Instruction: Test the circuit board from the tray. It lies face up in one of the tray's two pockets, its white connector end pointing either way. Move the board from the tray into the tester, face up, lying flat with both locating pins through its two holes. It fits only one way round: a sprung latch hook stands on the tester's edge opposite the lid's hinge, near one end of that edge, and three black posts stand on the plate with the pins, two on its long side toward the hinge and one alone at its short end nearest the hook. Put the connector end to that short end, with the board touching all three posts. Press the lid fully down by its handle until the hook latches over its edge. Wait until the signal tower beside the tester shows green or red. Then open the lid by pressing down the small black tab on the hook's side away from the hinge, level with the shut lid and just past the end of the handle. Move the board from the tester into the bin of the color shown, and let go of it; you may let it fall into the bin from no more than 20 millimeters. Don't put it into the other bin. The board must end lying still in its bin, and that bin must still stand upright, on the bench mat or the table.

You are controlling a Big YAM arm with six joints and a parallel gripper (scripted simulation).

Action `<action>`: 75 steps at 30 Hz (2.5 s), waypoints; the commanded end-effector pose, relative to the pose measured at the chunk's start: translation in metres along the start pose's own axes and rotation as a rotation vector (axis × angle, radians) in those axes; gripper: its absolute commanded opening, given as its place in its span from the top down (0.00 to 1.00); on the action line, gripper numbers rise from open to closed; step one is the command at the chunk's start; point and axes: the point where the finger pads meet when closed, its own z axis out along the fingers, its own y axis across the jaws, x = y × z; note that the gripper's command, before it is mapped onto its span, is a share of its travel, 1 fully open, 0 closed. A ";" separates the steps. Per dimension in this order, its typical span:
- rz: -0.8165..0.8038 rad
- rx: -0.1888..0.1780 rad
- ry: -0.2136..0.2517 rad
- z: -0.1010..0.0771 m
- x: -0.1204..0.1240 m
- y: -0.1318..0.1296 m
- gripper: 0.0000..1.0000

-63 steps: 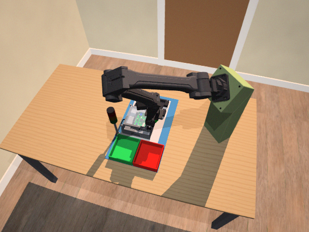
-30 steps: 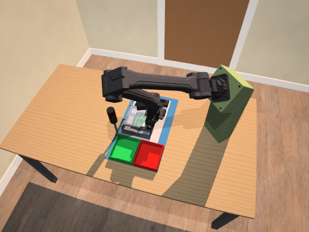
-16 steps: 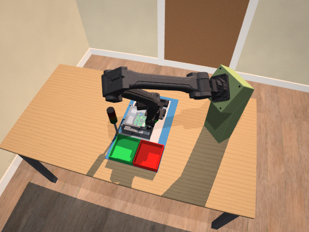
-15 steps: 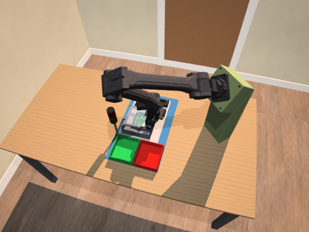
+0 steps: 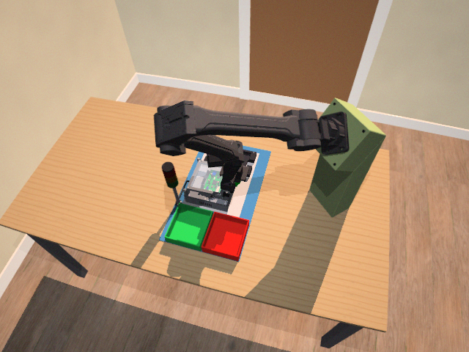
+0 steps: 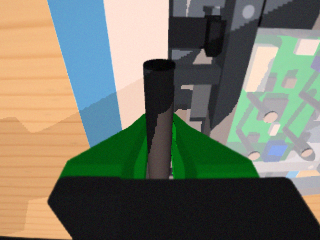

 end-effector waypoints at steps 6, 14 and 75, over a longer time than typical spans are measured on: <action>0.003 -0.017 -0.006 0.012 -0.002 0.005 1.00; 0.001 -0.016 -0.006 0.015 -0.003 0.005 1.00; 0.003 -0.015 -0.006 0.018 -0.003 0.005 1.00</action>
